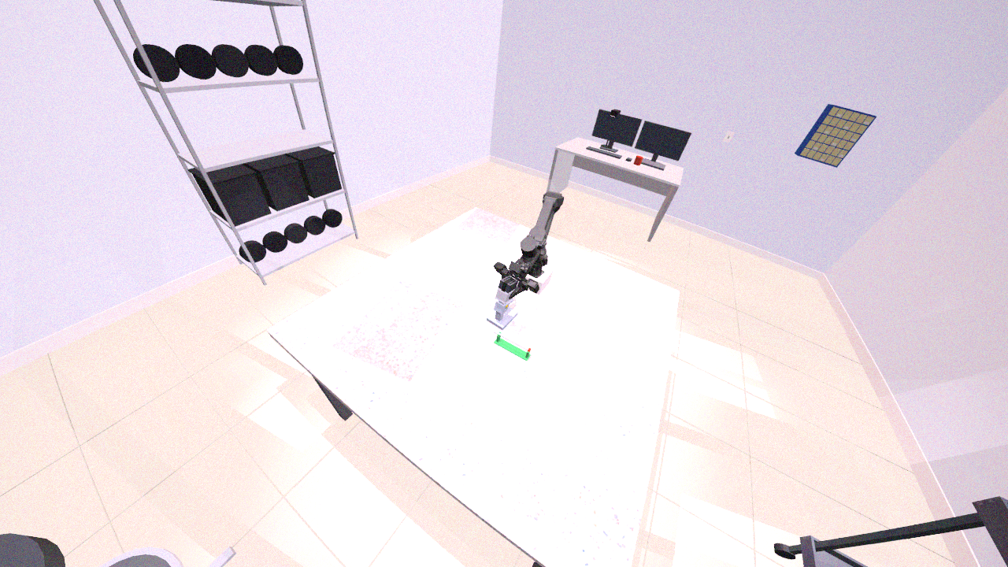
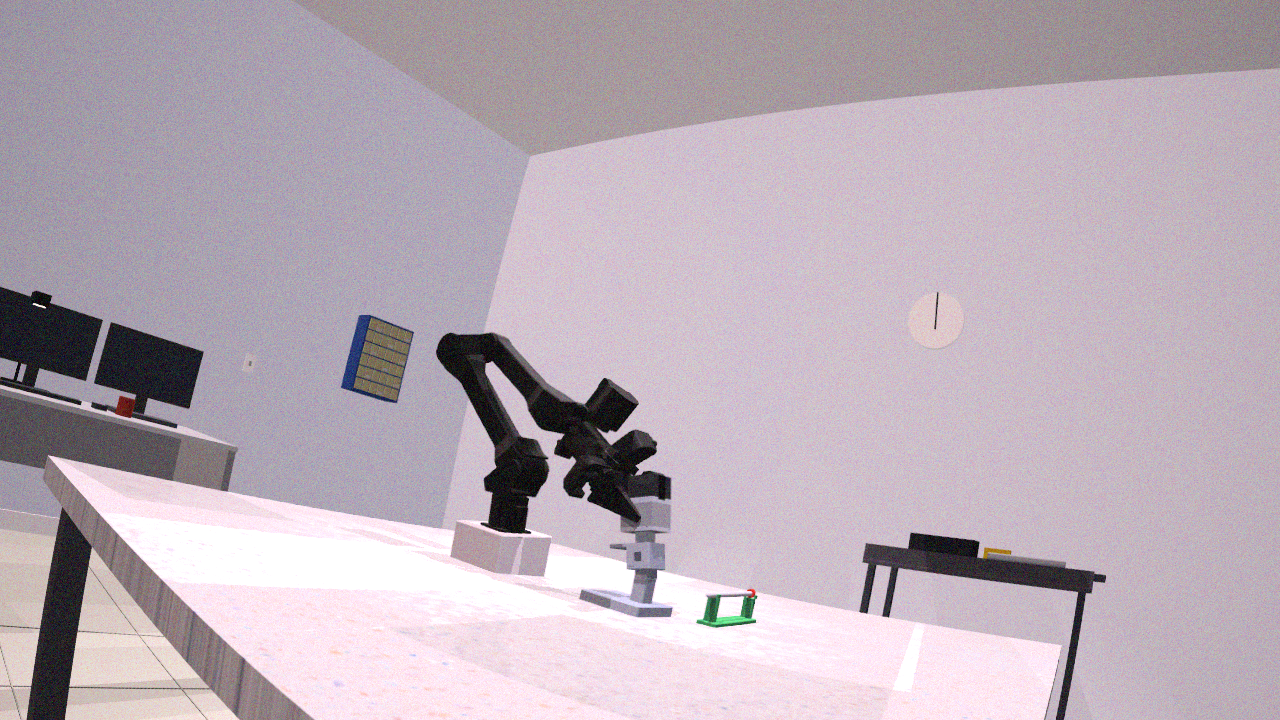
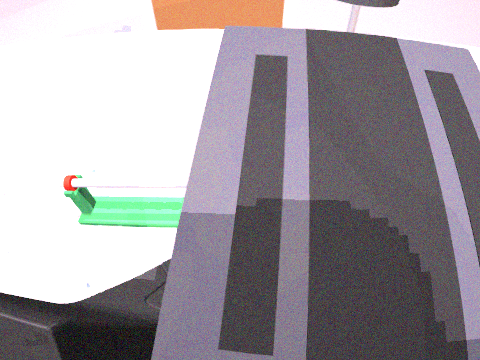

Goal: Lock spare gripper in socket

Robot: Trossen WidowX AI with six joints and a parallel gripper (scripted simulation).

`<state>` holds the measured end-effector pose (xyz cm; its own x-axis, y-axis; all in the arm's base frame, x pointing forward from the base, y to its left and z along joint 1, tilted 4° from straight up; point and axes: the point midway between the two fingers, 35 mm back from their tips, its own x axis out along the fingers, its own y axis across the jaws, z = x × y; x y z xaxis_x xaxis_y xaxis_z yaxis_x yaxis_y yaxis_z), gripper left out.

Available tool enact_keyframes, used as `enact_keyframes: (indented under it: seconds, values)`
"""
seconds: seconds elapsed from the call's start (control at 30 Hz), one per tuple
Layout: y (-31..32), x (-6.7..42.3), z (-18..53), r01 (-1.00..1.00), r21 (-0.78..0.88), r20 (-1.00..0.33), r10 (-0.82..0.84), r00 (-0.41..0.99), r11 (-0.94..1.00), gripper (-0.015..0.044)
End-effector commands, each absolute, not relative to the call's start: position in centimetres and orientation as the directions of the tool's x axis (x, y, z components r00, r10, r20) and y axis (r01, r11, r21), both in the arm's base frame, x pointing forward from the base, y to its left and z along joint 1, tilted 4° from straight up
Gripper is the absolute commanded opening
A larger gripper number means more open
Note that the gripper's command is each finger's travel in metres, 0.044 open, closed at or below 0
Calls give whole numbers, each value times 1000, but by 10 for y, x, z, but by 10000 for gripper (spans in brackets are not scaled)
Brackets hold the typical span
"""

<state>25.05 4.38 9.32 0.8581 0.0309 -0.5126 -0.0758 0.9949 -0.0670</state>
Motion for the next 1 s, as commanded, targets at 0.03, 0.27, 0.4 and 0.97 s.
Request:
enact_keyframes:
  seconds: [0.03,0.27,0.4,0.97]
  values:
    - [44,254,89,-81,-67,-503,37,864,994,0]
    - [44,256,79,-81,-68,-503,37,864,994,0]
    - [44,258,74,-82,-68,-503,36,864,994,0]
    - [43,257,77,-75,-67,-502,32,864,995,131]
